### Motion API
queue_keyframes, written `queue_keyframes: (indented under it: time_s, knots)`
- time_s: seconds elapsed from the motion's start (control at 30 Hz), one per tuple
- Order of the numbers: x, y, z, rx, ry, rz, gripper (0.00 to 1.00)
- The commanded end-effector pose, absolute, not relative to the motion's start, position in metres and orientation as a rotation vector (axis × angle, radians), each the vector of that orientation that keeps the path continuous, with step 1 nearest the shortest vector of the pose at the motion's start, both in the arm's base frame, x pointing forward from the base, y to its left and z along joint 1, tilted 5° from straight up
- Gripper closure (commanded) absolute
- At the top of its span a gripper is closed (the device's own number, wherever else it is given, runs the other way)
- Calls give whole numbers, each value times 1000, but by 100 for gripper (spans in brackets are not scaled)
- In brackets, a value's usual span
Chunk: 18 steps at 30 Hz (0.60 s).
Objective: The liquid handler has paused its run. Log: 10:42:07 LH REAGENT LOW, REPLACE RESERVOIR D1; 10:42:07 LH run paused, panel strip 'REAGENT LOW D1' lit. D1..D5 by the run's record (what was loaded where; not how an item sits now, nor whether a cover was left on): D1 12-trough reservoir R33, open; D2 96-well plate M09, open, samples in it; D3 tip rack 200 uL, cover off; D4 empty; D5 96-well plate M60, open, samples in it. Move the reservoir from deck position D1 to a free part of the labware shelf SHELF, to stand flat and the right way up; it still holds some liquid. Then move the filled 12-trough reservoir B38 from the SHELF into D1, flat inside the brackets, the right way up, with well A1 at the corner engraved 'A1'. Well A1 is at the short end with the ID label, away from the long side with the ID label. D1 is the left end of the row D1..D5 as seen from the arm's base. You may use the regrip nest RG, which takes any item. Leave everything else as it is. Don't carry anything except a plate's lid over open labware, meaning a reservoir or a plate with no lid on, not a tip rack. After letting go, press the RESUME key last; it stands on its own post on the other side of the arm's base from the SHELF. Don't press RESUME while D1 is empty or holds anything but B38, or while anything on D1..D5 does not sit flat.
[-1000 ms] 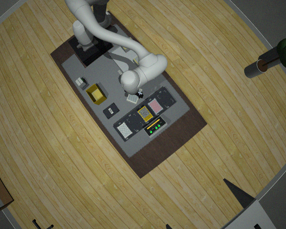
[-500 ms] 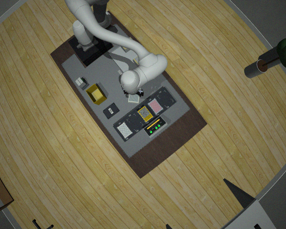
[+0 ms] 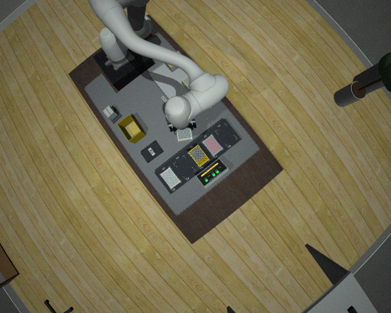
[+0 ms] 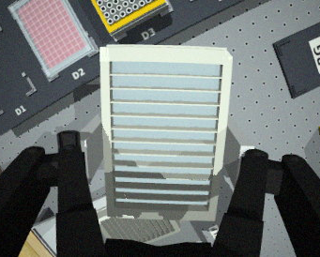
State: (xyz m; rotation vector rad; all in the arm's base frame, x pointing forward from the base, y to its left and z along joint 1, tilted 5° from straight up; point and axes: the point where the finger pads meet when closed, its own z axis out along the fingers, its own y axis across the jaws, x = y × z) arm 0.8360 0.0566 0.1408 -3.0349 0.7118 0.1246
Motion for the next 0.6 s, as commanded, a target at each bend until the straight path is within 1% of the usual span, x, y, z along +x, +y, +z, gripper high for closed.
queue_keyframes:
  time_s: [0.0, 0.57]
  knots:
    - [836, 57, 141, -3048, 644, 124, 100]
    - [836, 57, 141, -3099, 181, 116, 100]
